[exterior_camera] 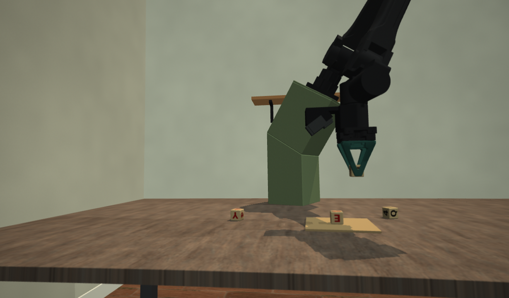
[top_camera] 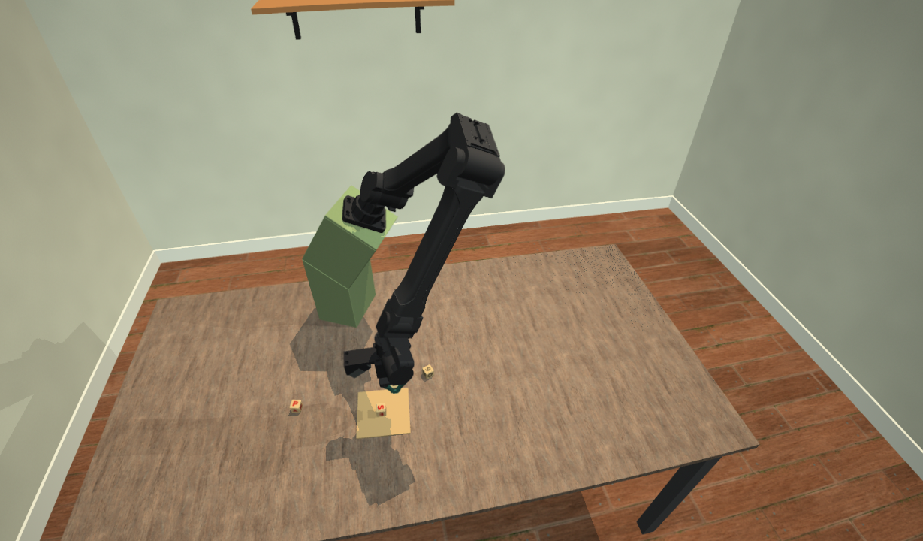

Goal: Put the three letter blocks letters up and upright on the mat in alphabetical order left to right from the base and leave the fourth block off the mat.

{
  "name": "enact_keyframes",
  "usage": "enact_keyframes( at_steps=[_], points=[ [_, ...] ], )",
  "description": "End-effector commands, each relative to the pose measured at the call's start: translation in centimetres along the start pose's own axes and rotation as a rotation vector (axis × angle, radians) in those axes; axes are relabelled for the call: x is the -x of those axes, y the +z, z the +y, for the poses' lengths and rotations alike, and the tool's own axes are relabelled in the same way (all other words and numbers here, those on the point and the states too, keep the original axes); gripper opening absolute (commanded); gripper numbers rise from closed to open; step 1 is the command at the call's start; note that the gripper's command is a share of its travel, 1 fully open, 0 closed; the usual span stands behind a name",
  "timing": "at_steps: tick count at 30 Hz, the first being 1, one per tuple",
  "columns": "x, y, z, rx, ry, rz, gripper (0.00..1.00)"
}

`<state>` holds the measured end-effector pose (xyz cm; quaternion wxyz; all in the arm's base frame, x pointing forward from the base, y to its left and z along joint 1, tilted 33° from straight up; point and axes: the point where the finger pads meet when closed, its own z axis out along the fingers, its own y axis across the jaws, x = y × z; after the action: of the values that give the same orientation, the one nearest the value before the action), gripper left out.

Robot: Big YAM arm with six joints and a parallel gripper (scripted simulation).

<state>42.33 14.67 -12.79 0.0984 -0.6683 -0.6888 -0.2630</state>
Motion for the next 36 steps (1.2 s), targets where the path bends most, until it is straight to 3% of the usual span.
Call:
enact_keyframes(
  at_steps=[1, 3, 11, 25, 27, 28, 30, 34, 36],
  points=[
    [0.2, -0.5, 0.6, 0.028, 0.044, -0.003, 0.20],
    [0.3, 0.4, 0.0, 0.009, 0.043, -0.005, 0.20],
    [-0.2, 2.0, 0.2, 0.009, 0.032, -0.001, 0.20],
    [-0.2, 8.3, 0.1, 0.008, 0.033, -0.001, 0.20],
    [-0.2, 8.3, 0.1, 0.008, 0.033, -0.001, 0.20],
    [0.3, 7.9, 1.0, 0.030, 0.044, -0.002, 0.20],
    [-0.2, 9.2, 0.1, 0.008, 0.033, -0.001, 0.20],
    [-0.2, 9.9, 0.0, 0.007, 0.033, 0.000, 0.20],
    [-0.4, 9.1, 1.3, 0.034, 0.033, 0.004, 0.20]
  ],
)
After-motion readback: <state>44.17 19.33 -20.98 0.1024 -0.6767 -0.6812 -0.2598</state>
